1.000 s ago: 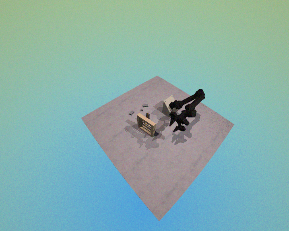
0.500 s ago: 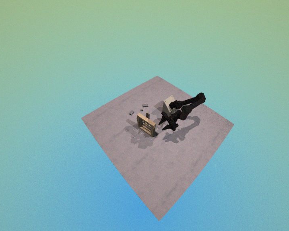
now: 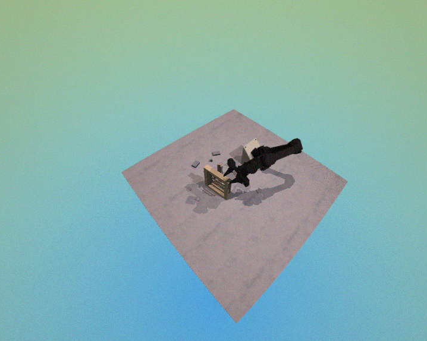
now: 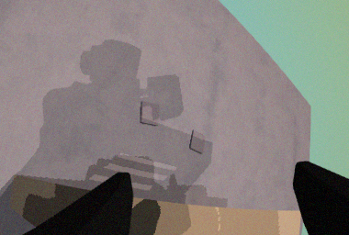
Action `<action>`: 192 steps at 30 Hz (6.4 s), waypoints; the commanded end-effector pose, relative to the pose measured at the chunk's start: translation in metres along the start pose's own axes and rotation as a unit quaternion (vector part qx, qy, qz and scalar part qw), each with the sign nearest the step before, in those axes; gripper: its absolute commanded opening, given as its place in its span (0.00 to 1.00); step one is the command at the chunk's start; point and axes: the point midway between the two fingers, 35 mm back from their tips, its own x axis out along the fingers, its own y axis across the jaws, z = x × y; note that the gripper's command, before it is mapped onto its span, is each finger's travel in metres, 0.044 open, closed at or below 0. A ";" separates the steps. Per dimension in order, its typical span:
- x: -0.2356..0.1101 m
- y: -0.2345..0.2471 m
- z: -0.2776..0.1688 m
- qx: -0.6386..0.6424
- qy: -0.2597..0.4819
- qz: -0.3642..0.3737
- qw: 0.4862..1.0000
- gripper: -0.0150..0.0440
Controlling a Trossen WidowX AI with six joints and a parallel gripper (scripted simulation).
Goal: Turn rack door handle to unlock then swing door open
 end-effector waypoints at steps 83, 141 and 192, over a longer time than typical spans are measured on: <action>0.067 -0.038 -0.164 0.191 0.273 0.352 0.875 0.73; 0.077 -0.022 -0.171 0.573 0.405 0.188 0.688 0.27; 0.077 -0.022 -0.171 0.748 0.442 0.062 0.492 0.73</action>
